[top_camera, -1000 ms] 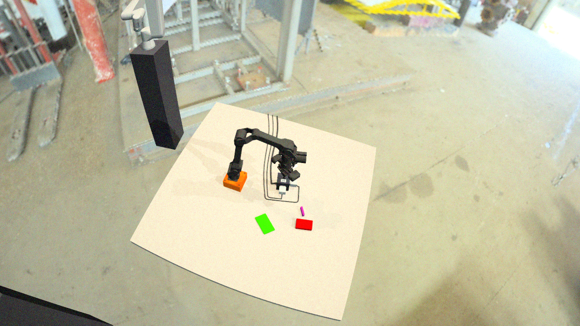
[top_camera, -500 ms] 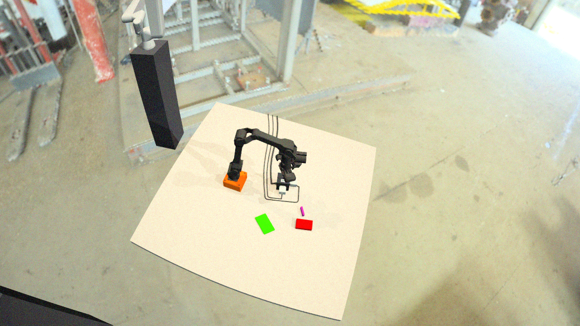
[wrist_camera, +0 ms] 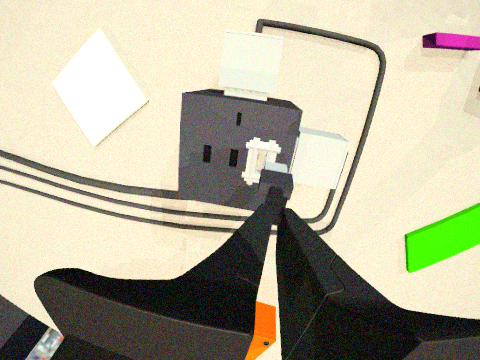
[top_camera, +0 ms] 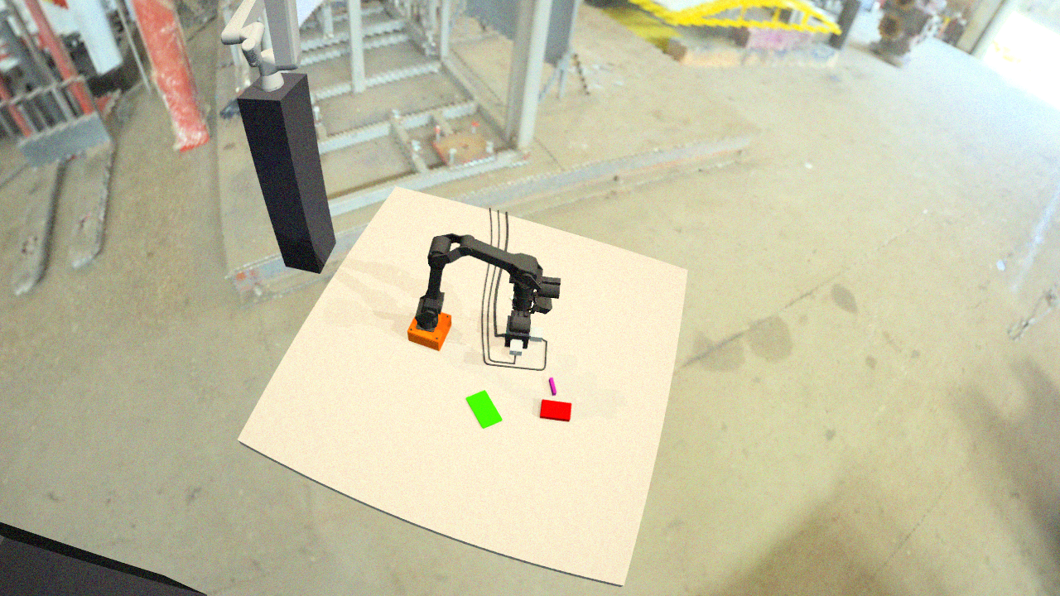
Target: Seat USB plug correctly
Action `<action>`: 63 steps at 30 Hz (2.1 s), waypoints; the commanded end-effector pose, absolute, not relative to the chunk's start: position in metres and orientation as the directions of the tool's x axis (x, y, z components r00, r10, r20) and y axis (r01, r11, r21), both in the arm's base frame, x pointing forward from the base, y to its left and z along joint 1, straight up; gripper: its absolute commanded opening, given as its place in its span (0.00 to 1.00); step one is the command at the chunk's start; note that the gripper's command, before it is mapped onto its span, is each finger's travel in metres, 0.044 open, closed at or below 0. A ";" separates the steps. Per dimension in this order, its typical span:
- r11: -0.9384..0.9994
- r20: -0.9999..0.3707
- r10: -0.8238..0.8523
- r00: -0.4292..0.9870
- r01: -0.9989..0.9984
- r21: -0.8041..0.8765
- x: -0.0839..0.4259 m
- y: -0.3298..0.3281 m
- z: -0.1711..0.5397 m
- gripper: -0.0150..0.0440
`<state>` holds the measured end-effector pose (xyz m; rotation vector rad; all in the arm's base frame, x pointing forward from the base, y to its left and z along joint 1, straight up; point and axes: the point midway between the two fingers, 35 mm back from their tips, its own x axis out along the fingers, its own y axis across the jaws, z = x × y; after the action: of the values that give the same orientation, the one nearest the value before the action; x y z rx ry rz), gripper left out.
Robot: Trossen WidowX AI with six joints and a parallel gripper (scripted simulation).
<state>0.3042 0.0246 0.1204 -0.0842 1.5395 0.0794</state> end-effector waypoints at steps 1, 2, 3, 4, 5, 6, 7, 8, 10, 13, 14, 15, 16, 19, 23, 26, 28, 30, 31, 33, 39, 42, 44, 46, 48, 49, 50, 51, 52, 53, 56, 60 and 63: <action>1.000 -1.000 -0.002 0.030 0.011 -0.002 0.304 0.025 0.120 0.25; 0.999 -1.000 -0.002 0.030 0.037 -0.001 0.304 0.025 0.120 0.25; 0.998 -1.000 -0.002 0.030 0.063 0.000 0.304 0.025 0.120 0.25; 0.996 -1.000 -0.002 0.030 0.090 0.001 0.304 0.025 0.120 0.25; 0.993 -1.000 -0.002 0.030 0.116 0.001 0.304 0.025 0.120 0.25; 0.990 -1.000 -0.002 0.030 0.142 0.002 0.304 0.025 0.120 0.25; 0.986 -1.000 -0.002 0.030 0.167 0.003 0.304 0.025 0.120 0.25; 0.981 -1.000 -0.002 0.030 0.193 0.004 0.304 0.025 0.120 0.25; 0.970 -1.000 -0.002 0.030 0.244 0.005 0.304 0.025 0.120 0.25; 0.948 -1.000 -0.002 0.030 0.320 0.008 0.304 0.025 0.120 0.25; 0.939 -1.000 -0.002 0.030 0.344 0.008 0.304 0.025 0.120 0.25; 0.930 -1.000 -0.002 0.030 0.369 0.009 0.304 0.025 0.120 0.25; 0.920 -1.000 -0.002 0.030 0.393 0.010 0.304 0.025 0.120 0.25; 0.886 -1.000 -0.002 0.029 0.464 0.012 0.304 0.025 0.120 0.25; 0.833 -1.000 -0.002 0.029 0.554 0.015 0.304 0.025 0.120 0.25; 0.787 -1.000 -0.002 0.029 0.617 0.017 0.304 0.025 0.120 0.25; 0.753 -1.000 -0.002 0.029 0.658 0.018 0.304 0.025 0.120 0.25; 0.718 -1.000 -0.002 0.029 0.696 0.019 0.304 0.025 0.120 0.25; 0.699 -1.000 -0.002 0.029 0.715 0.020 0.304 0.025 0.120 0.25; 0.661 -1.000 -0.002 0.029 0.750 0.021 0.304 0.025 0.120 0.25; 0.535 -1.000 -0.002 0.029 0.844 0.024 0.304 0.025 0.120 0.25; 0.467 -1.000 -0.002 0.029 0.884 0.025 0.304 0.025 0.120 0.25; 0.420 -1.000 -0.002 0.029 0.907 0.026 0.304 0.025 0.120 0.25; 0.372 -1.000 -0.002 0.029 0.928 0.027 0.304 0.025 0.120 0.25; 0.323 -1.000 -0.002 0.029 0.946 0.027 0.304 0.025 0.120 0.25; 0.298 -1.000 -0.002 0.029 0.954 0.027 0.304 0.025 0.120 0.25; 0.273 -1.000 -0.002 0.029 0.962 0.028 0.304 0.025 0.120 0.25; 0.248 -1.000 -0.002 0.029 0.968 0.028 0.304 0.025 0.120 0.25; 0.223 -1.000 -0.002 0.029 0.975 0.028 0.304 0.025 0.120 0.25; 0.197 -1.000 -0.002 0.029 0.980 0.028 0.304 0.025 0.120 0.25; 0.124 -1.000 -0.002 0.029 0.992 0.029 0.304 0.025 0.120 0.25; 0.106 -1.000 -0.002 0.029 0.994 0.029 0.304 0.025 0.120 0.25; 0.106 -1.000 -0.002 0.029 0.994 0.029 0.304 0.025 0.120 0.25</action>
<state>0.3043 0.0246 0.1204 1.1286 1.2410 -1.0969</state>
